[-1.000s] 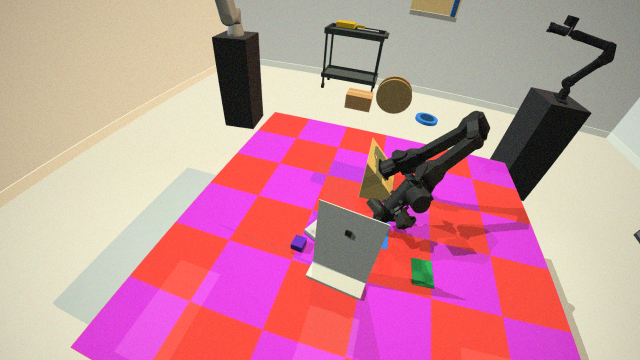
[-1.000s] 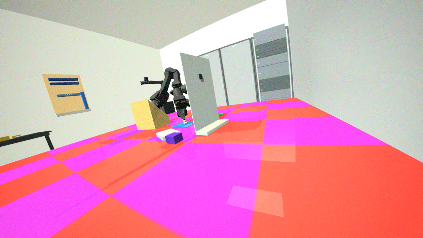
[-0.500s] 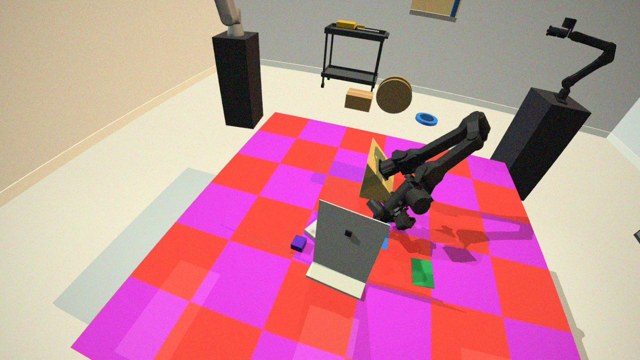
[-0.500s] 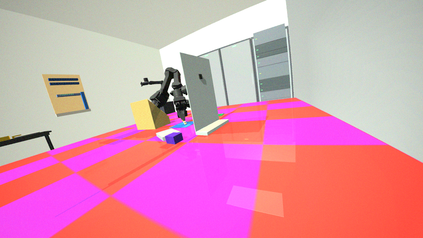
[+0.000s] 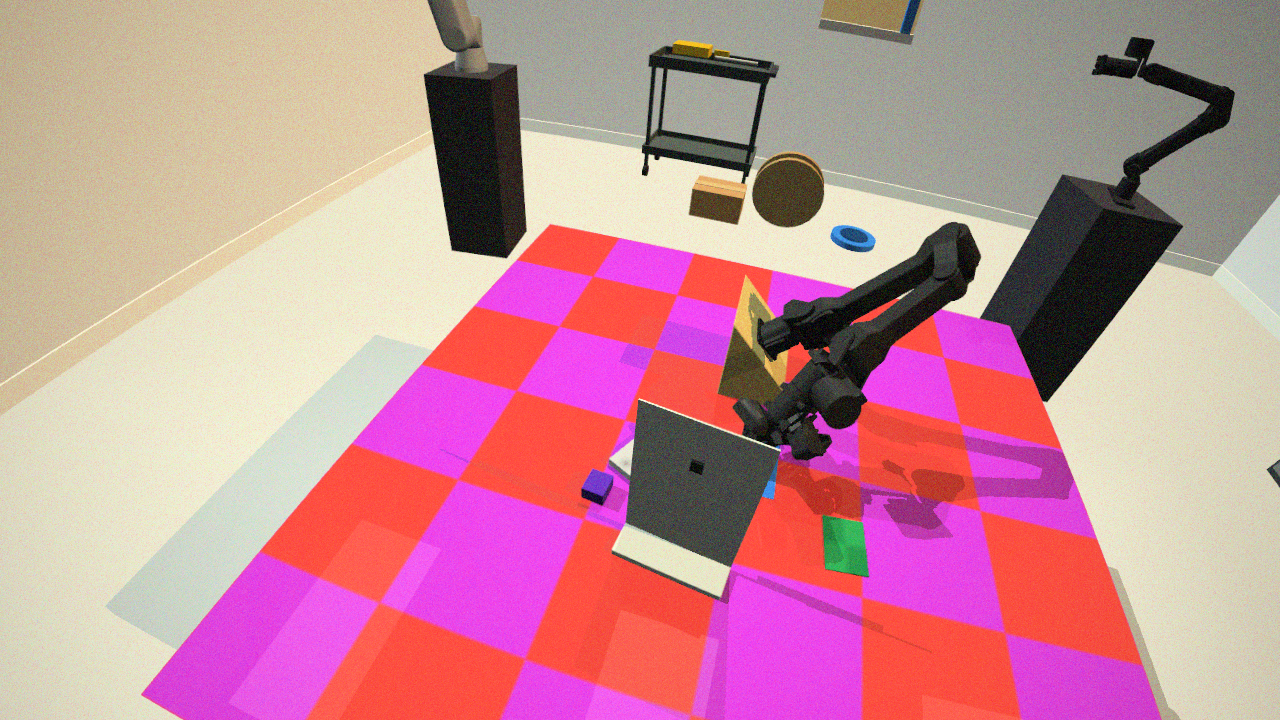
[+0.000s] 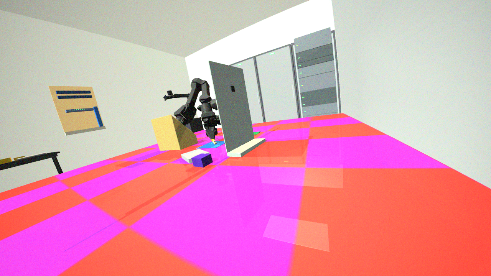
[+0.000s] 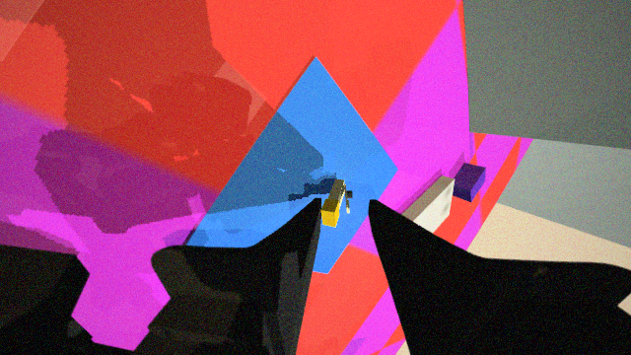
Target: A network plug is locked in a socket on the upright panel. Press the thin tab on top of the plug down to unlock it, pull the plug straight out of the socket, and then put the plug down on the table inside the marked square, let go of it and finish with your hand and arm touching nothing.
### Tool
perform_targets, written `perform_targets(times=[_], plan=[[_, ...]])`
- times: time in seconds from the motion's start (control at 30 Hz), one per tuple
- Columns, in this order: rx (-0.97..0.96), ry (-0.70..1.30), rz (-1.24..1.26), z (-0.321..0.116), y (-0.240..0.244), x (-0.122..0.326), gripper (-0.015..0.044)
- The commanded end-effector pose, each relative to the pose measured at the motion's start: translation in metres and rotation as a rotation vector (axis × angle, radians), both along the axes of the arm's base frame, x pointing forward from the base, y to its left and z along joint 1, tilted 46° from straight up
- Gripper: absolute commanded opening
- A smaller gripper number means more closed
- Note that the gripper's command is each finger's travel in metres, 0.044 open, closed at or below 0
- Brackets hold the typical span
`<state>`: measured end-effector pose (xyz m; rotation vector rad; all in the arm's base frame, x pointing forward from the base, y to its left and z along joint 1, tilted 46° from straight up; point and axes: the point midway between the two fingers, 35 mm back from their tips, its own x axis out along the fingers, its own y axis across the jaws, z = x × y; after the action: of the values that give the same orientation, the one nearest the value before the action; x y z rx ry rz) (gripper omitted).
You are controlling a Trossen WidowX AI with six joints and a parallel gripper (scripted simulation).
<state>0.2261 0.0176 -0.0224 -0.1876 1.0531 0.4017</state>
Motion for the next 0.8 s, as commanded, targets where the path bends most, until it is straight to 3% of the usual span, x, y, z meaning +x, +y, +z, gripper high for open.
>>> perform_targets(times=[0.0,0.77], plan=[[0.0,-0.001,0.002,0.002,-0.001,-0.001,0.0156],[-0.002,0.0,-0.001,0.017,-0.006,-0.008,0.0156]])
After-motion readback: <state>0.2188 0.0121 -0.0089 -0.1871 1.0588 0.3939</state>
